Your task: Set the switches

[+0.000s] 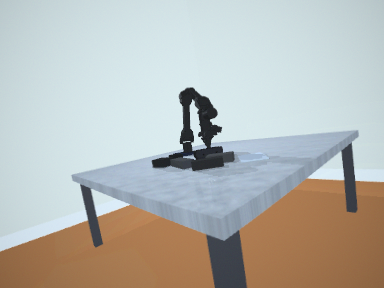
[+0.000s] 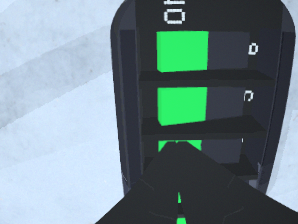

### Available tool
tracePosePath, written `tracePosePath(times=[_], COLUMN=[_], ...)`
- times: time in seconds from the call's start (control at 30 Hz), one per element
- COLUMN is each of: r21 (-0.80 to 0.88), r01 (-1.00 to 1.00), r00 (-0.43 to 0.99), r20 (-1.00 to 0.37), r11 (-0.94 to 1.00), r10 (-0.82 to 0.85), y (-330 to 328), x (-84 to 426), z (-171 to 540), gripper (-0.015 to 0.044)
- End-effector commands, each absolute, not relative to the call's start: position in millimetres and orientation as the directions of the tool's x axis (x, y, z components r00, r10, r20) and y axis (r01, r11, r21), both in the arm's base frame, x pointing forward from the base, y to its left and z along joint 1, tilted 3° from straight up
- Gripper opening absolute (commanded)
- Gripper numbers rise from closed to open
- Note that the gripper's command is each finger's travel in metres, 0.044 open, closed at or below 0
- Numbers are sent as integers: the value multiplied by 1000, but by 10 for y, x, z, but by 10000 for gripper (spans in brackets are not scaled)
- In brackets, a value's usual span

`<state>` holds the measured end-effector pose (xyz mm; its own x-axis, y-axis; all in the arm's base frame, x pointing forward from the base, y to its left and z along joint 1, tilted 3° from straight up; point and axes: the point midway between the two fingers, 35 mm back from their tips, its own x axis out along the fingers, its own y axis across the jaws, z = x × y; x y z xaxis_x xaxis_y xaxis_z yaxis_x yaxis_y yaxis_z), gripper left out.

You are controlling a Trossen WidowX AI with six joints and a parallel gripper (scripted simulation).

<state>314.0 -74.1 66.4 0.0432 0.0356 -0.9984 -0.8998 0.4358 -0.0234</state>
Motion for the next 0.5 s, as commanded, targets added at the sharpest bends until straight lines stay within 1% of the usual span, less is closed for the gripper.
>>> tracePosePath(times=[0.0,0.13,0.27,0.47], r21=[-22,-23,-22,-22], r01=[-898,-900,-898,-898], r00=[43,43,43,43], r20=[-998,-998,-998,-998], r11=[439,436,439,439], r10=[38,36,37,37], y=[-737,-742,-754,-766], x=[3140,3140,3126,3127], z=[656,687,1079,1106], gripper=[0,0,0,0])
